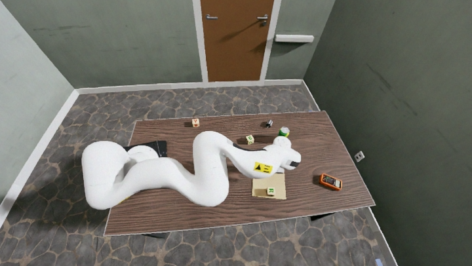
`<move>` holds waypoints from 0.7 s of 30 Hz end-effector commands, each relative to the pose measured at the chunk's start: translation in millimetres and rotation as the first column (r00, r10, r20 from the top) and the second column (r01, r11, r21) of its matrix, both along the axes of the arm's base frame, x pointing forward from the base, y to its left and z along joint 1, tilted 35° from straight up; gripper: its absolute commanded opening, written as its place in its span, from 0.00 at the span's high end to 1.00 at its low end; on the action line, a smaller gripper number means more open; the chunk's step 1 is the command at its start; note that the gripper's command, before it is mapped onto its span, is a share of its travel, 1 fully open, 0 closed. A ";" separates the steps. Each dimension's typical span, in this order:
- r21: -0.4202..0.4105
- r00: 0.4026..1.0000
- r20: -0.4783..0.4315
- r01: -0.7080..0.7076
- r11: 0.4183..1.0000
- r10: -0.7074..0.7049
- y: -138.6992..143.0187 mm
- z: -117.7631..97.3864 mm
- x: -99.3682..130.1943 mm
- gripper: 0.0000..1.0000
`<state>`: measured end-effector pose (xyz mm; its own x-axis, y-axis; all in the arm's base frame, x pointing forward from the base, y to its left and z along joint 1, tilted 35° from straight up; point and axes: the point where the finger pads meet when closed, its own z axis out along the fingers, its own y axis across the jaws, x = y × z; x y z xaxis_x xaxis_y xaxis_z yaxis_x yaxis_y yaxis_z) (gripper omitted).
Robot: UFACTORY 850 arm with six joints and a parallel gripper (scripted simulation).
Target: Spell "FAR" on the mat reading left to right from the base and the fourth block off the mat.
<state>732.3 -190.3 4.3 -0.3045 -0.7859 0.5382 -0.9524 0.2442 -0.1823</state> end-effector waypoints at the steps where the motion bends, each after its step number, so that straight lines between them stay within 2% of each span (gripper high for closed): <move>1: 0.000 1.000 0.002 -0.001 1.000 0.001 0.5 1.1 1.0 0.39; 4: 0.000 1.000 0.002 -0.001 1.000 0.001 0.5 1.1 1.0 0.39; 5: 0.000 1.000 0.002 -0.001 1.000 0.001 0.5 1.1 1.0 0.35; 21: 0.000 1.000 0.002 -0.001 1.000 0.001 3.2 5.0 0.9 0.35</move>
<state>732.2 -188.8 6.5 -0.3044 -0.7859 0.5383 -0.9525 0.2442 -0.1821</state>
